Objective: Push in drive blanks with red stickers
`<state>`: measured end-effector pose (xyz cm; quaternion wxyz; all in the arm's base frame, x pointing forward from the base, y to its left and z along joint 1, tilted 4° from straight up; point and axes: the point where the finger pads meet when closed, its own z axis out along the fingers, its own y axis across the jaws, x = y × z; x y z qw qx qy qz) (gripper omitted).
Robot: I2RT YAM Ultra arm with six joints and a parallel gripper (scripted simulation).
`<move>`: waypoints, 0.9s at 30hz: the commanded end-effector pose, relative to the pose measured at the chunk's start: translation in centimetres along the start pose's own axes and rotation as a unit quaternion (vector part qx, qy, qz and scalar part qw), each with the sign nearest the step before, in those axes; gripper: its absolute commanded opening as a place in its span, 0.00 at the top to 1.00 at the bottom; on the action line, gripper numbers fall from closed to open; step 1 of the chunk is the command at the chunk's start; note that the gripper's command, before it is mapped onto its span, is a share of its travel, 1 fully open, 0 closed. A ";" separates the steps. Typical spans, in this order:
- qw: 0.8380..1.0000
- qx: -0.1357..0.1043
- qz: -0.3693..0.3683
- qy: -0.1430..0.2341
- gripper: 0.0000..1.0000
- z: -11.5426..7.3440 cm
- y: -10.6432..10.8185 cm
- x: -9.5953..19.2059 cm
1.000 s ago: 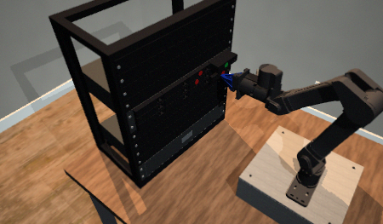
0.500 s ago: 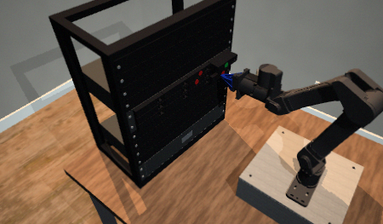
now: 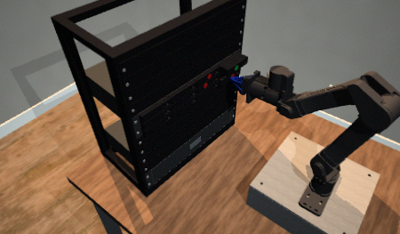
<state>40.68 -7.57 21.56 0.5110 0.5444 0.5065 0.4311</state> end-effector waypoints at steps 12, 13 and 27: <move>0.998 -0.057 -0.013 -0.006 1.00 0.9 4.2 -0.2; 0.998 -0.057 -0.013 -0.006 1.00 1.0 4.2 -0.2; 0.998 -0.057 -0.013 -0.006 1.00 1.2 4.7 -0.2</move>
